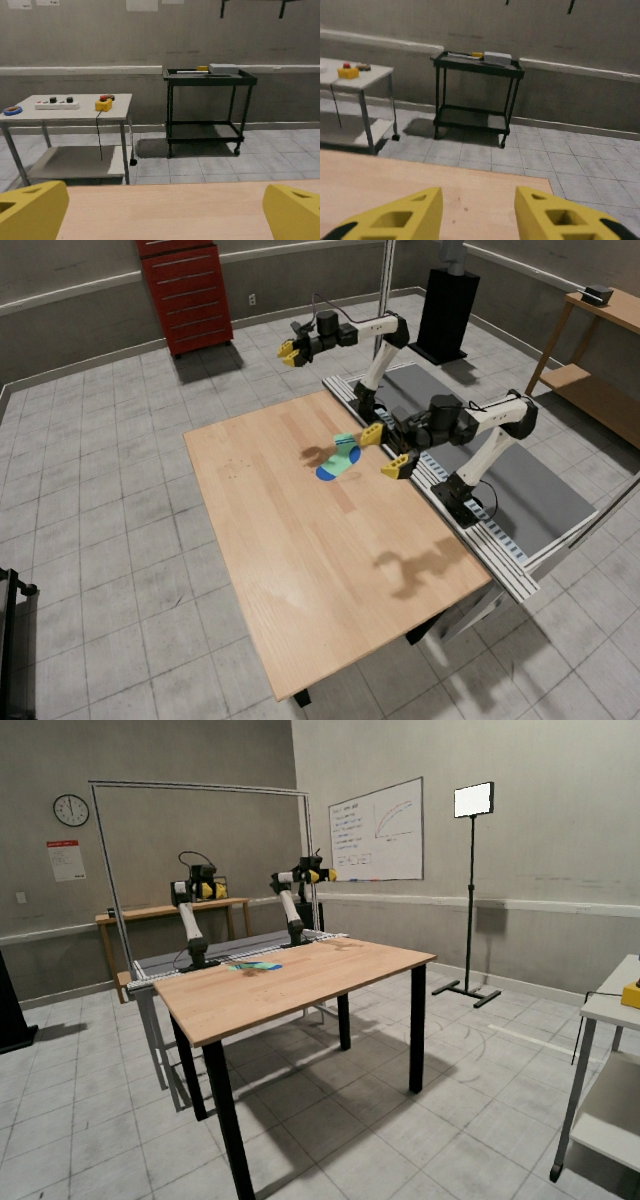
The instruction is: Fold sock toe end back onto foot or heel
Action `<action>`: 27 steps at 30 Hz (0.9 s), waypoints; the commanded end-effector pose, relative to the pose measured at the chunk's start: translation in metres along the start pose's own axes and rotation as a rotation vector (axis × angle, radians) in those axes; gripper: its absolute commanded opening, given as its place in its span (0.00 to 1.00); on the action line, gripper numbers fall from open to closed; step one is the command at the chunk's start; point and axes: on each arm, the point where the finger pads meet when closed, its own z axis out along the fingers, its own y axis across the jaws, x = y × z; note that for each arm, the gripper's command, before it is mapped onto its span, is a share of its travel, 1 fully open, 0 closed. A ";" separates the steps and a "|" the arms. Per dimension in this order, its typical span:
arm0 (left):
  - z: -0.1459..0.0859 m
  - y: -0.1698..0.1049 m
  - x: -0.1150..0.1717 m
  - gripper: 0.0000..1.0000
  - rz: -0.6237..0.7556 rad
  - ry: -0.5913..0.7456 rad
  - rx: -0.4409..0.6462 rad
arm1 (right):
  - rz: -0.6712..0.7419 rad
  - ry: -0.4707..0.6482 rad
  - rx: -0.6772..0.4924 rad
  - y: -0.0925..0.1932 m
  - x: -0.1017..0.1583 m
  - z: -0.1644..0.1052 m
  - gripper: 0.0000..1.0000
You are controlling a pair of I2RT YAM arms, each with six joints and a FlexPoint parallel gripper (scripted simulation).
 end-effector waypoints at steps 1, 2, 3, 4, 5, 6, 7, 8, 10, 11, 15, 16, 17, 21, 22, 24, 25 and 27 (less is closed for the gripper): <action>-0.002 0.001 -0.006 1.00 -0.001 -0.016 -0.002 | 0.127 -0.100 0.042 -0.013 -0.031 0.001 0.39; -0.002 0.001 -0.006 1.00 -0.001 -0.016 -0.002 | 0.127 -0.100 0.042 -0.013 -0.031 0.001 0.39; -0.002 0.001 -0.006 1.00 -0.001 -0.016 -0.002 | 0.151 -0.111 0.044 -0.014 -0.033 -0.002 0.39; -0.002 0.001 -0.006 1.00 -0.001 -0.016 -0.002 | 0.162 -0.110 0.045 -0.016 -0.034 0.000 0.39; -0.002 0.001 -0.006 1.00 -0.001 -0.016 -0.002 | 0.169 -0.114 0.049 -0.018 -0.035 0.000 0.39; -0.002 0.001 -0.006 1.00 -0.001 -0.016 -0.002 | 0.170 -0.118 0.053 -0.019 -0.037 -0.001 0.39; -0.002 0.001 -0.006 1.00 -0.001 -0.016 -0.002 | 0.166 -0.133 0.057 -0.022 -0.042 -0.005 0.39; -0.002 0.001 -0.006 1.00 -0.001 -0.016 -0.002 | 0.153 -0.092 0.055 -0.020 -0.028 0.001 0.39; -0.002 0.001 -0.006 1.00 -0.001 -0.016 -0.002 | 0.105 -0.143 0.066 -0.023 -0.049 -0.016 0.39; -0.002 0.001 -0.006 1.00 -0.001 -0.016 -0.002 | 0.105 -0.137 0.066 -0.023 -0.047 -0.015 0.39; -0.002 0.001 -0.006 1.00 -0.001 -0.016 -0.002 | 0.151 0.018 0.007 -0.004 0.008 0.006 0.34; -0.002 0.001 -0.006 1.00 -0.001 -0.016 -0.002 | 0.166 0.036 -0.004 0.000 0.012 0.005 0.34; -0.002 0.001 -0.006 1.00 -0.001 -0.016 -0.002 | 0.179 0.063 -0.012 0.003 0.018 0.006 0.34; -0.002 0.001 -0.006 1.00 -0.001 -0.016 -0.002 | 0.203 0.113 -0.028 0.011 0.031 0.006 0.34; -0.002 0.001 -0.006 1.00 -0.001 -0.016 -0.002 | 0.216 0.134 -0.035 0.014 0.037 0.006 0.34; -0.002 0.001 -0.006 1.00 -0.001 -0.016 -0.002 | 0.238 0.186 -0.049 0.021 0.050 0.007 0.34; -0.002 0.001 -0.006 1.00 -0.001 -0.016 -0.002 | 0.247 0.209 -0.055 0.024 0.056 0.007 0.34; -0.002 0.001 -0.006 1.00 -0.001 -0.016 -0.002 | 0.267 0.263 -0.068 0.031 0.071 0.006 0.34</action>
